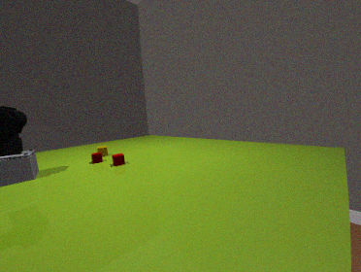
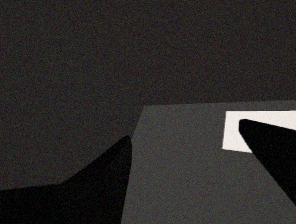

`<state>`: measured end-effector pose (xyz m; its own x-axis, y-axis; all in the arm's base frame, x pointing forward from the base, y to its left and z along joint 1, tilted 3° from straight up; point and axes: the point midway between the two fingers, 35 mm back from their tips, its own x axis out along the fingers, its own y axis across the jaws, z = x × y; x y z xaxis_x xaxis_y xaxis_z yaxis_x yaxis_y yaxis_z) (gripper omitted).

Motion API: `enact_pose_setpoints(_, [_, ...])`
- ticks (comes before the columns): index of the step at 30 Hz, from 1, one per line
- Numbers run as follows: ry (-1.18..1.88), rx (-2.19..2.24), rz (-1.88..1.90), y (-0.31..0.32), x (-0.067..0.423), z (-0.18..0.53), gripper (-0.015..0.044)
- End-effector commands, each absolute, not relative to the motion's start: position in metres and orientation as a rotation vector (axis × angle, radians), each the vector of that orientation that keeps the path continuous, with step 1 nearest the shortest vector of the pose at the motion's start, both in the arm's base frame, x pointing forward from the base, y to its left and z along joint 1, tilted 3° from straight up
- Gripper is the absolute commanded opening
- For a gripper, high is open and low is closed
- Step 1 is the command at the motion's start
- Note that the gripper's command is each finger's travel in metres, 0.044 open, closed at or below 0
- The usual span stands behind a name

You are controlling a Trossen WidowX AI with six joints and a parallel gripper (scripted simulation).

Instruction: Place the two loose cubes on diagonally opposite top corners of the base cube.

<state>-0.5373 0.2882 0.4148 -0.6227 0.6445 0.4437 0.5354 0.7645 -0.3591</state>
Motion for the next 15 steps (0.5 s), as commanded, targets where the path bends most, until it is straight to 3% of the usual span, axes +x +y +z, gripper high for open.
enact_pose_setpoints(1, [-2.395, -0.881, 0.256, 0.288, -0.537, 0.416, 0.0374])
enact_pose_setpoints(5, [-2.337, -0.855, 0.202, 0.28, -0.519, 0.447, 0.0269])
enact_pose_setpoints(15, [-2.05, -0.778, -0.015, 0.238, -0.424, 0.569, 0.0265])
